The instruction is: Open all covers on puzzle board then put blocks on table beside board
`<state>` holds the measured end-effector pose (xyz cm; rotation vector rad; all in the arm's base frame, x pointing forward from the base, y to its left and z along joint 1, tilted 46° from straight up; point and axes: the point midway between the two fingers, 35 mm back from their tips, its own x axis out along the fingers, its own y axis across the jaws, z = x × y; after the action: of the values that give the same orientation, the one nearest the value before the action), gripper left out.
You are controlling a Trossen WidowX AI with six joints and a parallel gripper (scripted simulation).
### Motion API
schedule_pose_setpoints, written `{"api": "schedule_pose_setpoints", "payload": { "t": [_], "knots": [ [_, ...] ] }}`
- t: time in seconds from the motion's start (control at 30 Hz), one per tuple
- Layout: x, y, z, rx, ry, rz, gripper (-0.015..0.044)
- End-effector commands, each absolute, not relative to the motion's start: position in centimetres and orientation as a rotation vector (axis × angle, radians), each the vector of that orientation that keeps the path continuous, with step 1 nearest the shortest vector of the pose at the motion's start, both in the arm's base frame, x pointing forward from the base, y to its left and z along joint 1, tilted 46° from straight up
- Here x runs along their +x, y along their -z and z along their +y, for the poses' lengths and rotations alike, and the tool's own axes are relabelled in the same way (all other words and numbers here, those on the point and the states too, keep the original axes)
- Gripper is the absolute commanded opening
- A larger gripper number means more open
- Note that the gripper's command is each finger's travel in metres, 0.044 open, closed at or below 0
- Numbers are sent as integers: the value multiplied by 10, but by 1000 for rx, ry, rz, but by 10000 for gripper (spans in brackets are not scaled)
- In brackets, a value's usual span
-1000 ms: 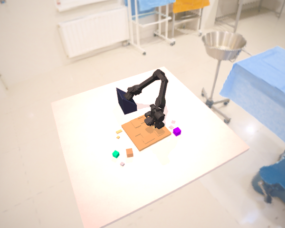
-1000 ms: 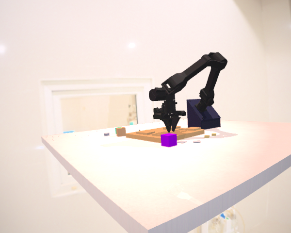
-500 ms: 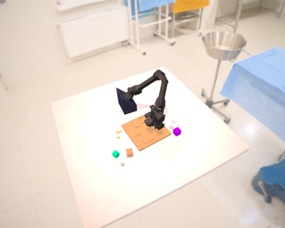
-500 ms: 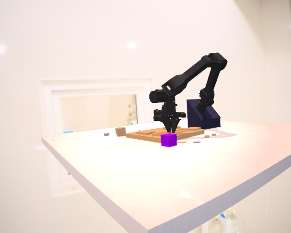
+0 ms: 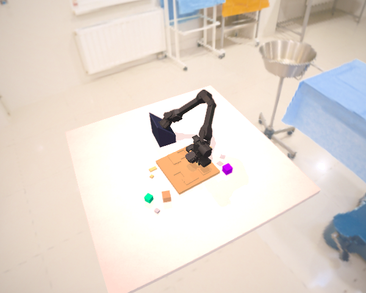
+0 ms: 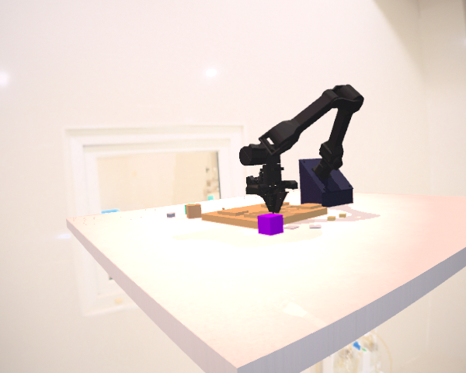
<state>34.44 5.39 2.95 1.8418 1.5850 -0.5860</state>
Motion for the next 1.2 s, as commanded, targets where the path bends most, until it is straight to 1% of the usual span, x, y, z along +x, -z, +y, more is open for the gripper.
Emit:
{"api": "schedule_pose_setpoints", "payload": {
  "t": [0.0,1.17],
  "knots": [
    [344,-30,54,1841,585,1585,80],
    [337,-59,23,1843,592,1585,80]
  ]
}}
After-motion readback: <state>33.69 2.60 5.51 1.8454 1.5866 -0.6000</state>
